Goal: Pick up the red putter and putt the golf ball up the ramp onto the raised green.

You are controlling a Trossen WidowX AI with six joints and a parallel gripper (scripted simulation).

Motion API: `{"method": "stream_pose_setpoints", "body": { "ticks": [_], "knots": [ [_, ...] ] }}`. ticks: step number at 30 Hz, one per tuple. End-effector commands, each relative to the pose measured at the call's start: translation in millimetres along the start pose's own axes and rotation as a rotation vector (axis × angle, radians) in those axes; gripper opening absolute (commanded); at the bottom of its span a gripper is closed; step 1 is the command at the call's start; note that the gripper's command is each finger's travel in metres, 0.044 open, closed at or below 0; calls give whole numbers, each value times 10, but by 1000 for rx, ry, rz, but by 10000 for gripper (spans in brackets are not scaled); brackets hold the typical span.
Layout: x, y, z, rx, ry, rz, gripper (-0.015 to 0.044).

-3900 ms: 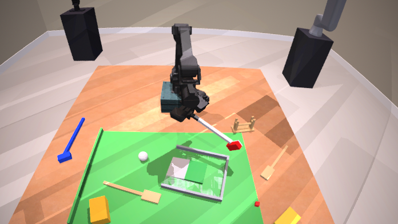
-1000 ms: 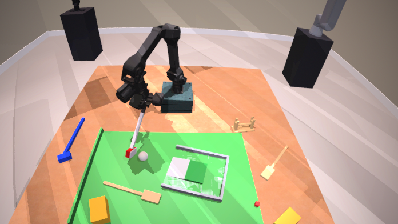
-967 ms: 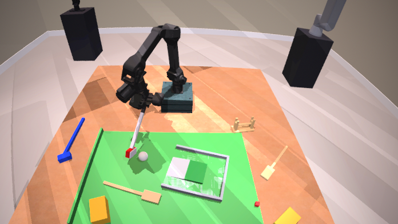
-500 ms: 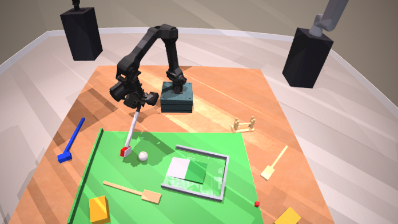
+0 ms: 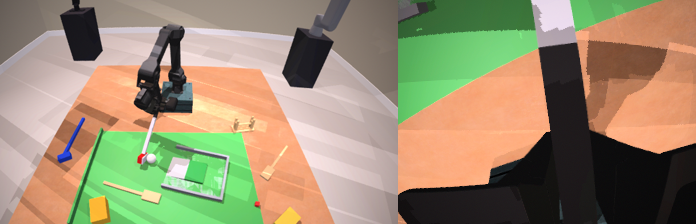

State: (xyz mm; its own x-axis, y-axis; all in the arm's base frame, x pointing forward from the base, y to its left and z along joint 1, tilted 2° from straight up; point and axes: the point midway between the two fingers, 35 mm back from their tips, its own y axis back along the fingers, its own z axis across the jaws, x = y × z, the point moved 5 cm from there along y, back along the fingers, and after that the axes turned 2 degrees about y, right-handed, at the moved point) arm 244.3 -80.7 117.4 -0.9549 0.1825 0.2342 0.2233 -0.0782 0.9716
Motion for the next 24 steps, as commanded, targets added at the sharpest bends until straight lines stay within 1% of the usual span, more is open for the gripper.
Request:
{"method": "stream_pose_setpoints", "body": {
  "ticks": [1,7,18,24],
  "knots": [
    [62,-2,392,-7,3,0,0],
    [79,78,413,-8,3,1,0],
    [215,571,415,-7,3,1,0],
    [202,507,413,-4,7,10,0]
  ]
}}
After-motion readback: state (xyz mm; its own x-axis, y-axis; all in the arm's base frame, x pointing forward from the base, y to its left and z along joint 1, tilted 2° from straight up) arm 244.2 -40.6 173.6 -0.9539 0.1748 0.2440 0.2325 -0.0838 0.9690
